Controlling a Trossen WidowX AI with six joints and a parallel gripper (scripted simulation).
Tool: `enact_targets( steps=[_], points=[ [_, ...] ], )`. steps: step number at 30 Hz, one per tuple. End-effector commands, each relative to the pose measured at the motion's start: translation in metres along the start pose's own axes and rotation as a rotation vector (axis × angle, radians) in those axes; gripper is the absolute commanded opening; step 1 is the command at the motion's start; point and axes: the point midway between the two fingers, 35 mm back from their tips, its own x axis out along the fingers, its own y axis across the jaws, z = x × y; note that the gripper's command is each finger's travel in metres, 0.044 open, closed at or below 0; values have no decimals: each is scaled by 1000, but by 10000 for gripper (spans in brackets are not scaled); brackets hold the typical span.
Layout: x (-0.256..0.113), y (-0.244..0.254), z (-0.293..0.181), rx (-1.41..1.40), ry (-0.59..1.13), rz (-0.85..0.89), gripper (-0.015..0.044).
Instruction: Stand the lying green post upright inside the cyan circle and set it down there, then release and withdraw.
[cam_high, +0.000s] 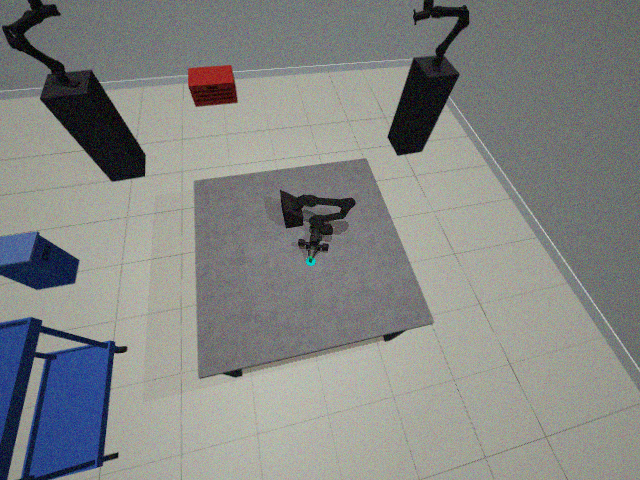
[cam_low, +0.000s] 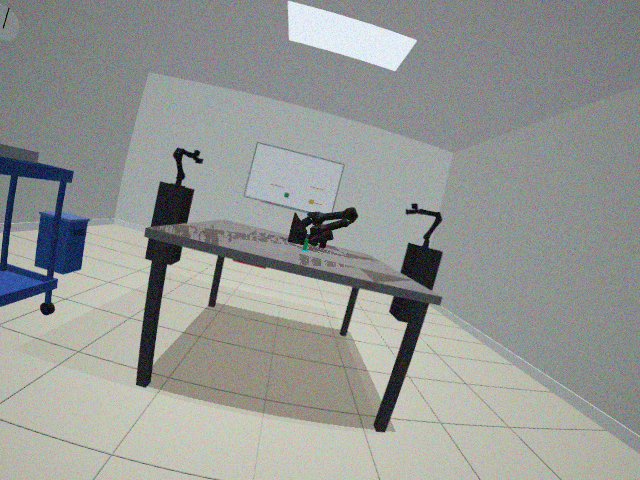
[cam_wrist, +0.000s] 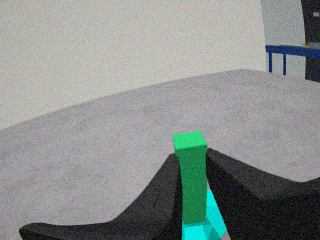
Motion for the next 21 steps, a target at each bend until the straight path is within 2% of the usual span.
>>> enact_targets(
  steps=[1, 13, 21],
  points=[
    [1, 1, -1, 5, -3, 1, 75],
    [1, 1, -1, 5, -3, 1, 390],
    [1, 4, 24, 9, -1, -1, 400]
  ],
)
